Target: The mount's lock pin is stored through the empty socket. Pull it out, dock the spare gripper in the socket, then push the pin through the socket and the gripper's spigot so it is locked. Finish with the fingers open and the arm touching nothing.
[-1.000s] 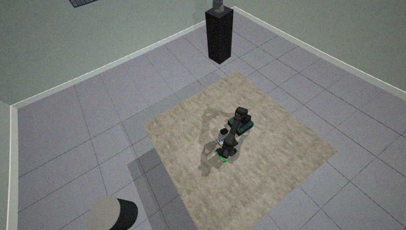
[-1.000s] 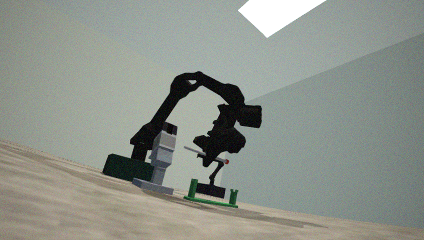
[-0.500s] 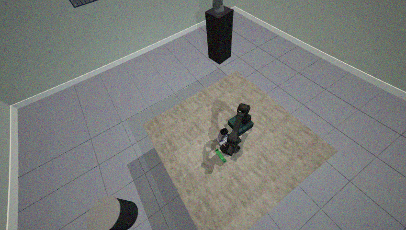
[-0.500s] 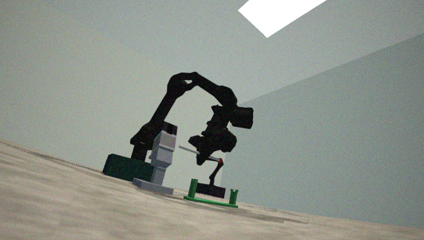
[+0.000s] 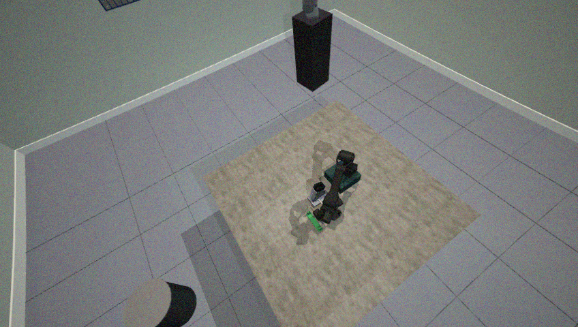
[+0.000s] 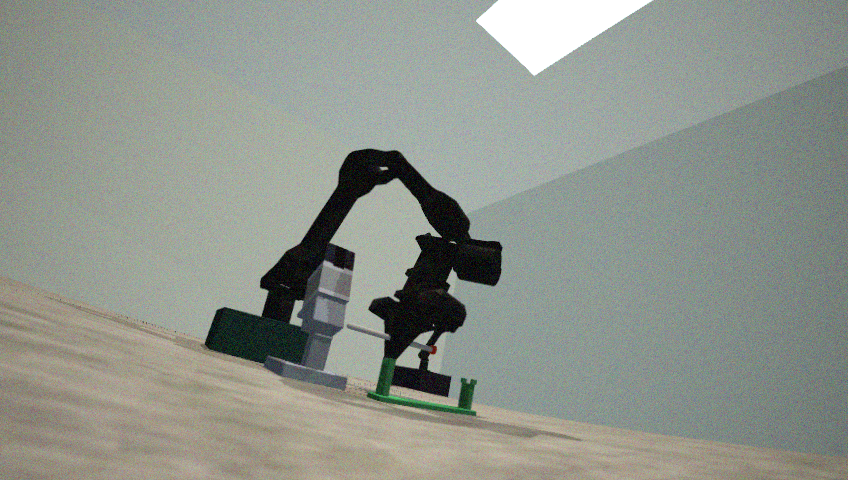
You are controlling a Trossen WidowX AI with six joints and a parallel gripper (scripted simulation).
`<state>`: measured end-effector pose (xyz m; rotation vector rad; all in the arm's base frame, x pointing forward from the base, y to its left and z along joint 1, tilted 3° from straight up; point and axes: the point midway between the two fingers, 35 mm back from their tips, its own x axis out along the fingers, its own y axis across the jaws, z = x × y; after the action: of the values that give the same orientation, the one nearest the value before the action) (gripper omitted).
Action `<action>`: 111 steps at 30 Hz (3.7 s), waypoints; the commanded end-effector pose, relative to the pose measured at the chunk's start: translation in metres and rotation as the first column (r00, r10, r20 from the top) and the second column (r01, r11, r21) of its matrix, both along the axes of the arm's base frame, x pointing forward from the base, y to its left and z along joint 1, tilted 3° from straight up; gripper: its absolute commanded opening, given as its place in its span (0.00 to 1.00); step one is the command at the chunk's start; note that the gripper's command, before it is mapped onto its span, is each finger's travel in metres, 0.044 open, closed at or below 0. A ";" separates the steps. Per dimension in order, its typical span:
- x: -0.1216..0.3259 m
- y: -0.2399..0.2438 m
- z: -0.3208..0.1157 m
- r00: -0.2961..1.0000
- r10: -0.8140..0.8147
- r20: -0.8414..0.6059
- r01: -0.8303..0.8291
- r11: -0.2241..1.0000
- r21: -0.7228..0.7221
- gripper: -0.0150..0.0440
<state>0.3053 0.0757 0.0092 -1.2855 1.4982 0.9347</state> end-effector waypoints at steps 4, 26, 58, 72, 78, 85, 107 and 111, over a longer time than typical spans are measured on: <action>-0.001 -0.005 0.001 1.000 0.002 -0.001 -0.002 1.000 0.003 0.25; -0.003 -0.019 0.001 1.000 0.002 -0.009 -0.002 1.000 0.004 0.25; -0.007 -0.039 0.002 1.000 0.002 -0.023 -0.002 1.000 0.007 0.25; -0.008 -0.048 0.002 1.000 0.002 -0.030 -0.001 1.000 0.009 0.25; -0.008 -0.052 0.002 0.999 0.002 -0.033 -0.001 1.000 0.009 0.25; -0.009 -0.057 0.002 0.999 0.002 -0.037 -0.001 1.000 0.010 0.25; -0.010 -0.066 0.002 0.999 -0.003 -0.050 0.003 1.000 0.014 0.39; -0.010 -0.066 0.002 0.999 -0.003 -0.050 0.003 1.000 0.014 0.57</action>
<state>0.2947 0.0096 0.0108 -1.2573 1.5295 0.9805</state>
